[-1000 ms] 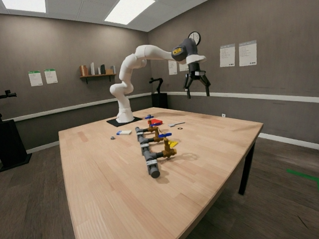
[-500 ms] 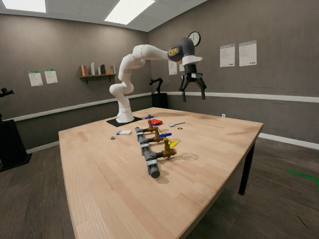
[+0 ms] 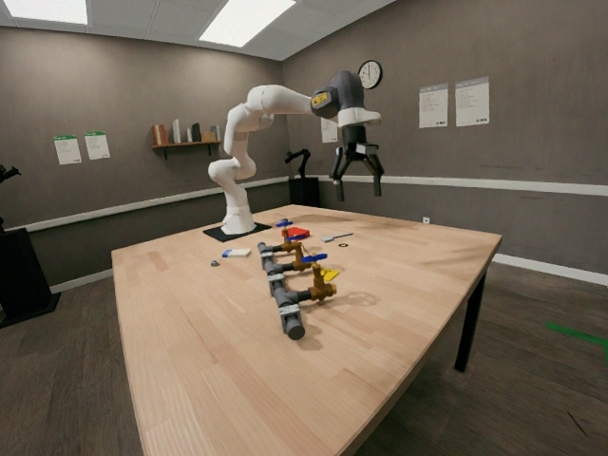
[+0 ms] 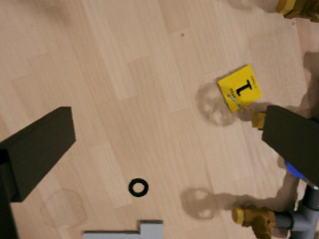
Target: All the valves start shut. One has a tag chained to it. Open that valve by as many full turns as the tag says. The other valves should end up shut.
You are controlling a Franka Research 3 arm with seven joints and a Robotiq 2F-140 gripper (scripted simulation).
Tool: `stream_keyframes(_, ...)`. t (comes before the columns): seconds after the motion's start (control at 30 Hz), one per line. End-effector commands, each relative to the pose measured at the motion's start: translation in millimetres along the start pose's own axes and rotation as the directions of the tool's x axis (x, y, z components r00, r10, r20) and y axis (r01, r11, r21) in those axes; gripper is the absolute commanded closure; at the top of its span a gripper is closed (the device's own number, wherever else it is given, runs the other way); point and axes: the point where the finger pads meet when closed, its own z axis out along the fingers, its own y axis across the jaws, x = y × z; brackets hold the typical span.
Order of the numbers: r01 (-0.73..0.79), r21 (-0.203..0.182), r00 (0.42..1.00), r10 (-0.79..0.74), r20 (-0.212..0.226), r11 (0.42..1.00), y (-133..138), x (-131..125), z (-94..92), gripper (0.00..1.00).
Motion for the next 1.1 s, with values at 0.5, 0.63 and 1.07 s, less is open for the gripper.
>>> stream_keyframes(0.5,0.213,0.029,0.973,-0.214,0.08,0.977,88.0,6.3,26.4,0.0)
stream_keyframes(0.63,0.287,0.061,0.95,-0.292,0.11,0.956,140.0,6.7,38.7,0.0)
stream_keyframes(1.07,0.295,0.066,0.947,-0.301,0.113,0.953,145.7,6.5,40.0,0.0)
